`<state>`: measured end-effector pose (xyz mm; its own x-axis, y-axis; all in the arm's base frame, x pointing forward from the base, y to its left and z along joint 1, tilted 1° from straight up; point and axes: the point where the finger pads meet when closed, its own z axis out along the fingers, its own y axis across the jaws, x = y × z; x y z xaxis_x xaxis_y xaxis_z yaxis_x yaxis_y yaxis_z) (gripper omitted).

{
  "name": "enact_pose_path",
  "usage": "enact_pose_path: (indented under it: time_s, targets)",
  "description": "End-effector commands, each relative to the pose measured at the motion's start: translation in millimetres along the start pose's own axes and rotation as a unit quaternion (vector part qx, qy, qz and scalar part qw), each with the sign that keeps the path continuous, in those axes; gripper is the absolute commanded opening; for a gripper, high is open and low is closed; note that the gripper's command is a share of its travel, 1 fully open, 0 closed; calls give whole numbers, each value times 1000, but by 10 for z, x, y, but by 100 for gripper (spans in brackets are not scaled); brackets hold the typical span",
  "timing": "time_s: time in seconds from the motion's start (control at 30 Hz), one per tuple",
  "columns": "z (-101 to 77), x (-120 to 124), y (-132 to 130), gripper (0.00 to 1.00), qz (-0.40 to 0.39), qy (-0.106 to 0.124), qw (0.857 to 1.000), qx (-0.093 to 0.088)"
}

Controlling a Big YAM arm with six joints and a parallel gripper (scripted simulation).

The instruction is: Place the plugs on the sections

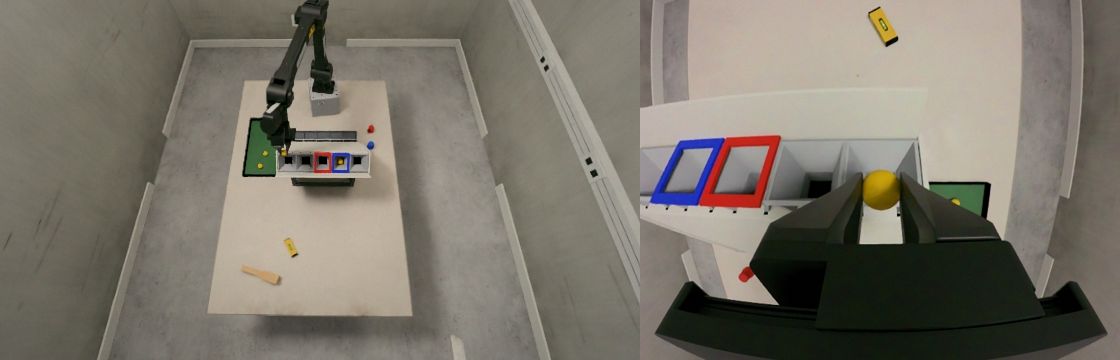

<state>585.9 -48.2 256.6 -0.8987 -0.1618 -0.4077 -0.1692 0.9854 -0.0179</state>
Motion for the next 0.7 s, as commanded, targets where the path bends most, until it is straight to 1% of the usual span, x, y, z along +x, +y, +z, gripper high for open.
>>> enact_pose_path:
  time_s: [0.0,0.33,0.4,0.43,0.67]
  targets:
    - [22,-116,11,0,-2,-19,1000,4]
    - [210,80,13,0,-2,-18,1000,4]
    - [210,80,13,0,-2,-18,1000,4]
    - [179,74,4,59,-1,-10,1000,2]
    - [179,74,4,59,-1,-10,1000,2]
